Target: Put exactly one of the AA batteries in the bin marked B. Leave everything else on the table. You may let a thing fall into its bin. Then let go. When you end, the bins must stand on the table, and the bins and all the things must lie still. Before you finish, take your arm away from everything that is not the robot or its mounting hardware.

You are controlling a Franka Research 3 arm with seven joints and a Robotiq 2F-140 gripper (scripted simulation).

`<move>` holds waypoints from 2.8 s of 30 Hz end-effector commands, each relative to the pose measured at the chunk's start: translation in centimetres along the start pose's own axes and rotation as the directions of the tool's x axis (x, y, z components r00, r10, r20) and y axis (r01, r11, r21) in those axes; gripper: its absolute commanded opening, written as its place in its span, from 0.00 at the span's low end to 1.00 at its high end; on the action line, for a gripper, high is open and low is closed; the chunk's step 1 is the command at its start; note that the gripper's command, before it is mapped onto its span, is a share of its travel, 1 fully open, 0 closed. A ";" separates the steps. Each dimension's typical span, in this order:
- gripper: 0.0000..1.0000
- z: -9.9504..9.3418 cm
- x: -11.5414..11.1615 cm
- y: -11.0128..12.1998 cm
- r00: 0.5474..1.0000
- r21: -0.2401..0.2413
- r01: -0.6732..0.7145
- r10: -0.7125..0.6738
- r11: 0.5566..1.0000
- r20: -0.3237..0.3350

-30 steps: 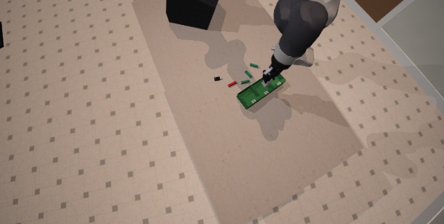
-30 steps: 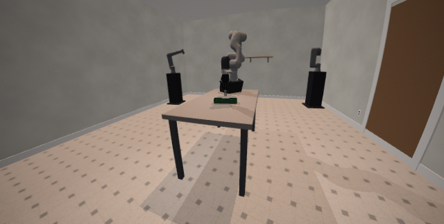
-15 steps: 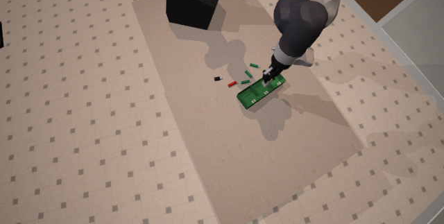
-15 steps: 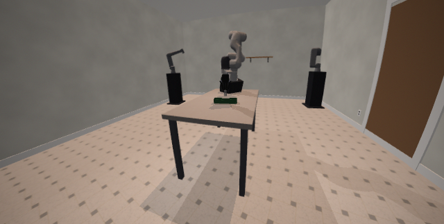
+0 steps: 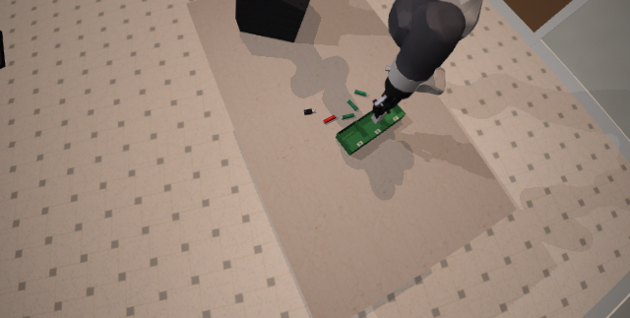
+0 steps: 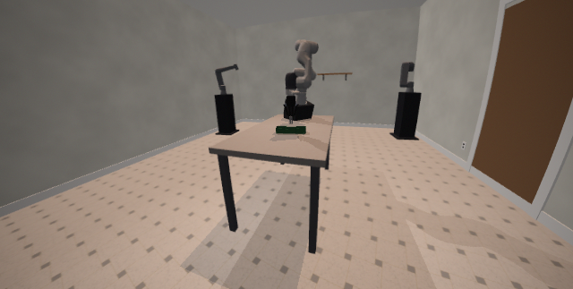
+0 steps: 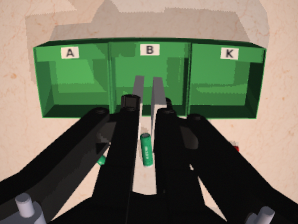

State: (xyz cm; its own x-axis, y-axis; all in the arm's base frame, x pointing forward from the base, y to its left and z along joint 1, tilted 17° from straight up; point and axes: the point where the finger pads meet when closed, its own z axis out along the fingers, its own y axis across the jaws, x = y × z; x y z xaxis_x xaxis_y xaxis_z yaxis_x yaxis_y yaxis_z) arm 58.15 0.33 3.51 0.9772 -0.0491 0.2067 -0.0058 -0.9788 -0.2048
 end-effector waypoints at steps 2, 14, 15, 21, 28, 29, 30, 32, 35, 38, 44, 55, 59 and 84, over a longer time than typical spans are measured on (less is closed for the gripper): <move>0.05 0.1 -0.2 0.0 1.000 0.000 -0.005 0.005 1.000 0.006; 0.05 0.1 -0.2 0.0 1.000 0.000 -0.005 0.005 1.000 0.006; 0.05 0.1 -0.2 0.0 1.000 0.000 -0.005 0.005 1.000 0.006; 0.05 0.1 -0.2 0.0 1.000 0.000 -0.005 0.005 1.000 0.006; 0.05 0.1 -0.5 -2.5 1.000 0.000 -0.005 0.005 1.000 0.006; 0.05 0.1 -0.5 -3.0 1.000 0.000 -0.005 0.005 1.000 0.006; 0.05 0.1 -0.6 -3.5 1.000 0.000 -0.005 0.005 1.000 0.006; 0.05 0.1 -0.7 -4.5 1.000 0.000 -0.005 0.005 1.000 0.006; 0.05 0.1 -0.7 -5.0 1.000 0.000 -0.005 0.005 1.000 0.006; 0.05 0.1 -0.8 -6.5 1.000 0.000 -0.005 0.005 1.000 0.006; 0.05 0.1 -1.0 -8.3 1.000 0.000 -0.005 0.005 1.000 0.006; 0.05 0.9 -1.0 -8.3 1.000 0.000 -0.005 0.005 1.000 0.006; 0.05 1.9 -1.0 -8.3 1.000 0.000 -0.005 0.005 1.000 0.006; 0.05 6.0 -1.1 -8.3 1.000 0.000 -0.005 0.005 1.000 0.006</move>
State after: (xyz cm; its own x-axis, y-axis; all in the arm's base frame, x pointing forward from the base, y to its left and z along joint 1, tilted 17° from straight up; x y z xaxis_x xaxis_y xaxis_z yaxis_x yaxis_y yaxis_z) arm 58.01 9.78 -0.95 0.9805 -0.0594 0.1872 -0.0195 -0.9779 -0.2080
